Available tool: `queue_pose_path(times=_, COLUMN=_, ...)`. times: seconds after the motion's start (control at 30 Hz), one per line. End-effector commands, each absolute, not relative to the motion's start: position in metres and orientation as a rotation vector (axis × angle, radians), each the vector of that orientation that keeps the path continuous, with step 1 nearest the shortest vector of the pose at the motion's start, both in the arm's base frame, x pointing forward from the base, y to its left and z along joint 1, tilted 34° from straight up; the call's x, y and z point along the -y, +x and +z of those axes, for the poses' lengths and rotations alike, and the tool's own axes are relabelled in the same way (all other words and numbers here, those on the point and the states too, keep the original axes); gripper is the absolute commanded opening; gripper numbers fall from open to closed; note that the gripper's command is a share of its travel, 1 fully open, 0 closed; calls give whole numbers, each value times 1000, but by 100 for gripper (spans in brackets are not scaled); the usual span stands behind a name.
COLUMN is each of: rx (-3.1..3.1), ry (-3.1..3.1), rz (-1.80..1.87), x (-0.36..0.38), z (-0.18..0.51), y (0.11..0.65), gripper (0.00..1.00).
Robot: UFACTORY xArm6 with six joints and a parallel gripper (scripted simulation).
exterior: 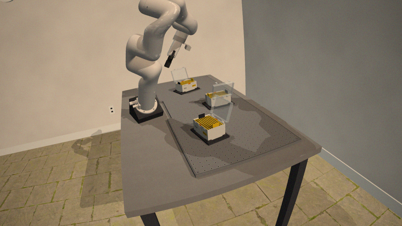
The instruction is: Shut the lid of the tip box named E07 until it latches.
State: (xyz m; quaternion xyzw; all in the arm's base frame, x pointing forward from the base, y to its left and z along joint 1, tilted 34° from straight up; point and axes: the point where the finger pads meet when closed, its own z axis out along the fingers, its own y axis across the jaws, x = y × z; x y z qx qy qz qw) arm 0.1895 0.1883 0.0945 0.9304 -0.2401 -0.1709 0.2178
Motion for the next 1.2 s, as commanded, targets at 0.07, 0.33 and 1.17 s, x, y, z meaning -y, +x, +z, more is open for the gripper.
queue_pose_path(times=0.07, rx=671, ry=2568, rz=-468, x=-174, z=72, y=190, gripper=0)
queue_pose_path(times=0.33, rx=671, ry=2568, rz=-467, x=-158, z=47, y=192, gripper=0)
queue_pose_path(times=1.17, rx=670, ry=2567, rz=-467, x=-94, z=-49, y=197, gripper=0)
